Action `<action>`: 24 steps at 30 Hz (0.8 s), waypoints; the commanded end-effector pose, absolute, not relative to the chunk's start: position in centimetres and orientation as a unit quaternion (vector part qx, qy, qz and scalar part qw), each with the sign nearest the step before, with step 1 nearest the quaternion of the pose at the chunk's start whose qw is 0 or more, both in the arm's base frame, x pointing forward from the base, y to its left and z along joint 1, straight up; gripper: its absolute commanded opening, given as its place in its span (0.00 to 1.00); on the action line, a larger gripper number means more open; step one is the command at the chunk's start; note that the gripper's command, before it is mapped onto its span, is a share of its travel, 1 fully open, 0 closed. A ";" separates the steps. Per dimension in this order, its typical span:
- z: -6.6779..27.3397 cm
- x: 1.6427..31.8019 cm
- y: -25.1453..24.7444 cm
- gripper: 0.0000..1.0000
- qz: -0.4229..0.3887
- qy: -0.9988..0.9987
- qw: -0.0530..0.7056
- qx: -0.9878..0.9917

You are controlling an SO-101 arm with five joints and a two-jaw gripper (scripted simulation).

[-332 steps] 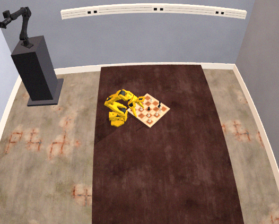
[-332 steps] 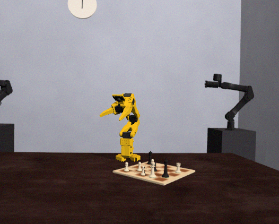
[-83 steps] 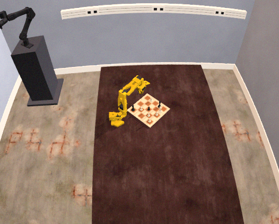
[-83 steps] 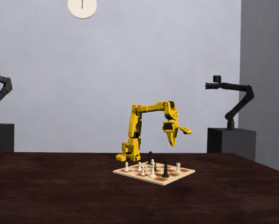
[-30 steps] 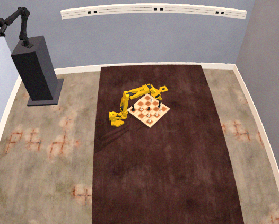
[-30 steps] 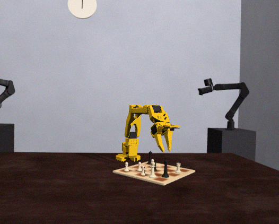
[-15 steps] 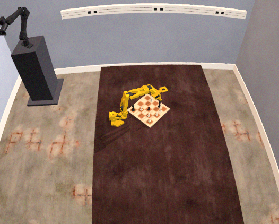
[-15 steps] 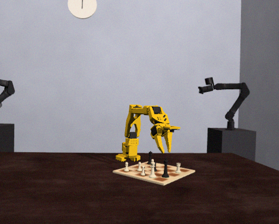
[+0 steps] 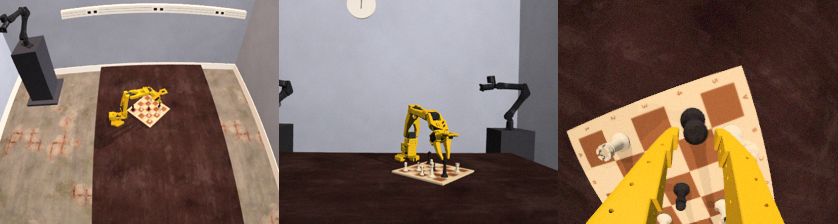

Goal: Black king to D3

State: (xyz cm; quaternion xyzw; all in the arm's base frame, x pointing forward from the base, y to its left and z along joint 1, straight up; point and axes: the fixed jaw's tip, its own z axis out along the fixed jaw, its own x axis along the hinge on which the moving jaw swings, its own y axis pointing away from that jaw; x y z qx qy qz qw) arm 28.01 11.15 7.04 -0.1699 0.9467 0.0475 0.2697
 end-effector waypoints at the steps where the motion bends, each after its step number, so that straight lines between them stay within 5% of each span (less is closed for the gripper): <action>1: 6.3 28.1 10.9 0.12 0.048 0.948 0.270 -0.163; 24: 3.7 28.1 11.0 0.12 0.048 0.948 0.270 -0.163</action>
